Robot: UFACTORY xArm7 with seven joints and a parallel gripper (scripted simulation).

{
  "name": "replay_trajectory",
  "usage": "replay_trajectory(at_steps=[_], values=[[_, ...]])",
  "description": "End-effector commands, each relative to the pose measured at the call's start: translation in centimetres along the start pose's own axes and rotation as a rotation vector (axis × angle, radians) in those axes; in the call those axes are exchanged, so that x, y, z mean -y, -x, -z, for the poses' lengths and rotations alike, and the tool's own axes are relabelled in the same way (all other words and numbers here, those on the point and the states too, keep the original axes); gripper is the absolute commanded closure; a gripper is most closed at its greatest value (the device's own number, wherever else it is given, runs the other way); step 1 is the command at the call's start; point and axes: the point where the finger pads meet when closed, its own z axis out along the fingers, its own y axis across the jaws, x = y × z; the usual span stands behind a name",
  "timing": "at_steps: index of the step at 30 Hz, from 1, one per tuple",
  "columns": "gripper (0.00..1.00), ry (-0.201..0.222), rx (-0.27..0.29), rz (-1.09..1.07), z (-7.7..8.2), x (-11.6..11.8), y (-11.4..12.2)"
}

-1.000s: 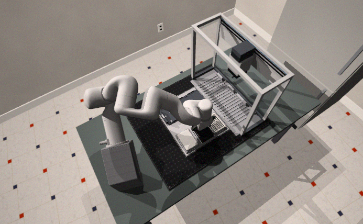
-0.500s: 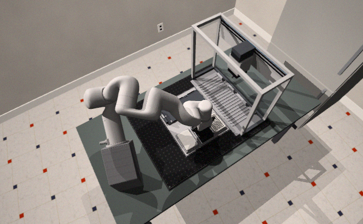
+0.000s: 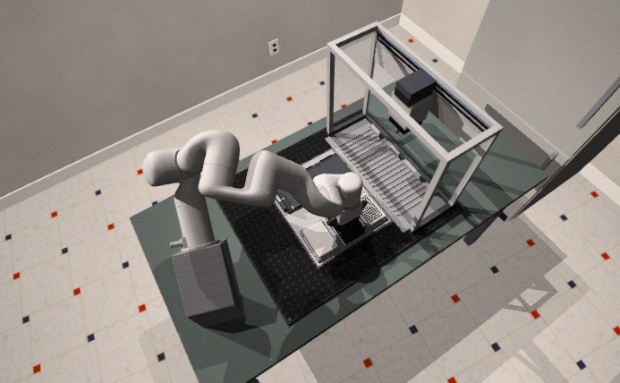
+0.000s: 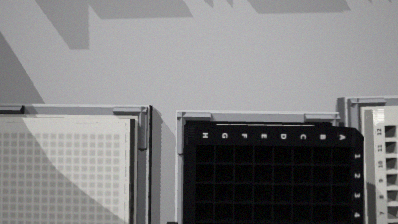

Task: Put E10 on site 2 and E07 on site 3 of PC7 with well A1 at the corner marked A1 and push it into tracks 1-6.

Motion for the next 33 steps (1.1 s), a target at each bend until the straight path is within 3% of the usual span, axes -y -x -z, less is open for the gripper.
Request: replay_trajectory(at_steps=[1, 33], values=[[0.0, 0.004, 0.003, 0.0, -0.18, -0.14, 0.1], [0.0, 0.004, 0.003, 0.0, -0.98, -0.14, 0.1]])
